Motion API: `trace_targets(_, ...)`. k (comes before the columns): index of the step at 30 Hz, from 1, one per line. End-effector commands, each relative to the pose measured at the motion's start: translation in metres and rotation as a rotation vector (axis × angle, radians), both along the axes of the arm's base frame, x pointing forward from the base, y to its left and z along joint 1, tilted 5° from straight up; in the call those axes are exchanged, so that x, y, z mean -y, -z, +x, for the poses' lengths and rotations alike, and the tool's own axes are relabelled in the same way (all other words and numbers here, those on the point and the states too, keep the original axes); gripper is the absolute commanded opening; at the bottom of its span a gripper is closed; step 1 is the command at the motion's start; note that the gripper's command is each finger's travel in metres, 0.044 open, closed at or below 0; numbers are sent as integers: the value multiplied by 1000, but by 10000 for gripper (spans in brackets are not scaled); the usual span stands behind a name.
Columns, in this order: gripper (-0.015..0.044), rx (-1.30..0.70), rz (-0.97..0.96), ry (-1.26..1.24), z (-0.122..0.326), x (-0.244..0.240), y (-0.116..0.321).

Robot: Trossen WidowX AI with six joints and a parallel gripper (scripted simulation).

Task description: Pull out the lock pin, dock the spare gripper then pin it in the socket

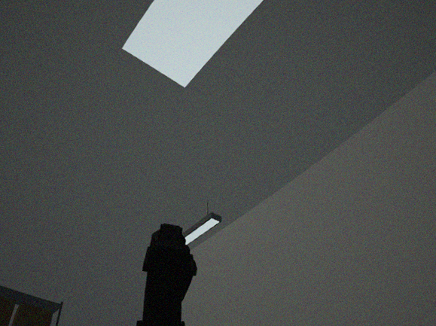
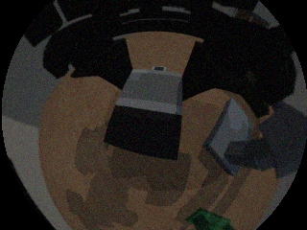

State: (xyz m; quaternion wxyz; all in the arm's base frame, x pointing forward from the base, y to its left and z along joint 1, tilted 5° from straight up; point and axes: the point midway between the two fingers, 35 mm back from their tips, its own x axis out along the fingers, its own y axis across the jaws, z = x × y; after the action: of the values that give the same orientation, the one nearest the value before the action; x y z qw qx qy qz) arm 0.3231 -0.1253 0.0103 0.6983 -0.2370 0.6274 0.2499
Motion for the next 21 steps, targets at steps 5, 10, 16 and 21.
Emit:
trace_targets(5, 177, -5, -2, 5, -1, 1, 0)
trace_targets(10, 45, -5, -3, 5, -1, 2, -17)
trace_targets(16, 0, -5, -3, 5, -5, 3, -48)
trace_targets(21, 0, -8, 4, 27, -5, 2, -43)
